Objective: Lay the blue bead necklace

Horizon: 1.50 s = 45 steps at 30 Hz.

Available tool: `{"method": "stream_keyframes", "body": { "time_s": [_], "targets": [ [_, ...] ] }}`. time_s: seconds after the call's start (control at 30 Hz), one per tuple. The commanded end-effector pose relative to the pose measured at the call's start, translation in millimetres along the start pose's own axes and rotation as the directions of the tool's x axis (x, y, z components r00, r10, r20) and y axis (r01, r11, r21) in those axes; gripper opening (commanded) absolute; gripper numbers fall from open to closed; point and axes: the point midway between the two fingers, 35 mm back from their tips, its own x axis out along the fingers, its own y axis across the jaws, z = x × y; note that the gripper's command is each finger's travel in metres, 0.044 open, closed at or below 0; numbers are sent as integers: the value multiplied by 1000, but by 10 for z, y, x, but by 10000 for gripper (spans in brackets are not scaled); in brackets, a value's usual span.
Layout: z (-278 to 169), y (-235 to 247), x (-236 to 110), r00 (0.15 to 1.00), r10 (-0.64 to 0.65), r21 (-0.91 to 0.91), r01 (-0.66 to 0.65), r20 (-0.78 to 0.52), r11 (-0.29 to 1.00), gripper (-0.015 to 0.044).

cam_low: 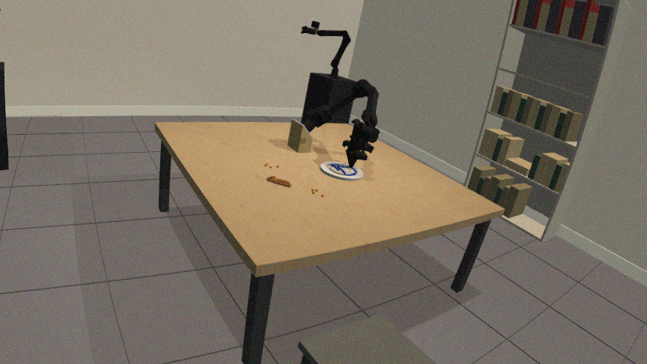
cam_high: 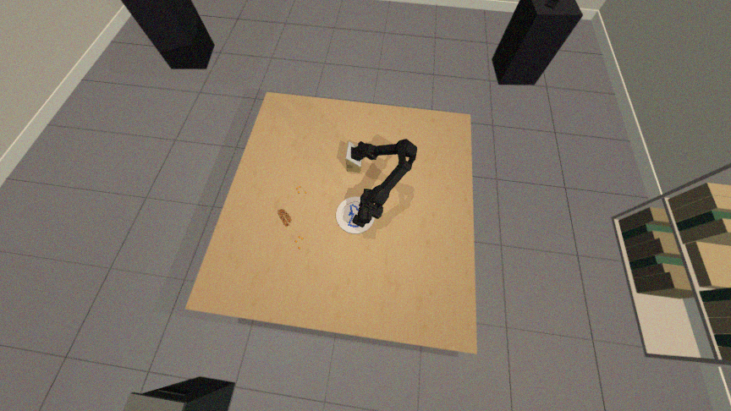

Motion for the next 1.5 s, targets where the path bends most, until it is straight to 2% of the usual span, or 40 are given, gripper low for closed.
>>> {"method": "stream_keyframes", "body": {
  "time_s": [0.0, 0.73, 1.3, 1.47],
  "targets": [
    [0, -6, -42, 1000, -3, 0, 3, 2, 1000, 0],
    [49, 118, 39, 1000, -2, 0, 2, 3, 1000, 0],
    [54, 117, -5, 1000, -1, 0, 1, 3, 1000, 440],
    [54, 117, -41, 1000, -3, 0, 3, 2, 1000, 440]
  ]
}}
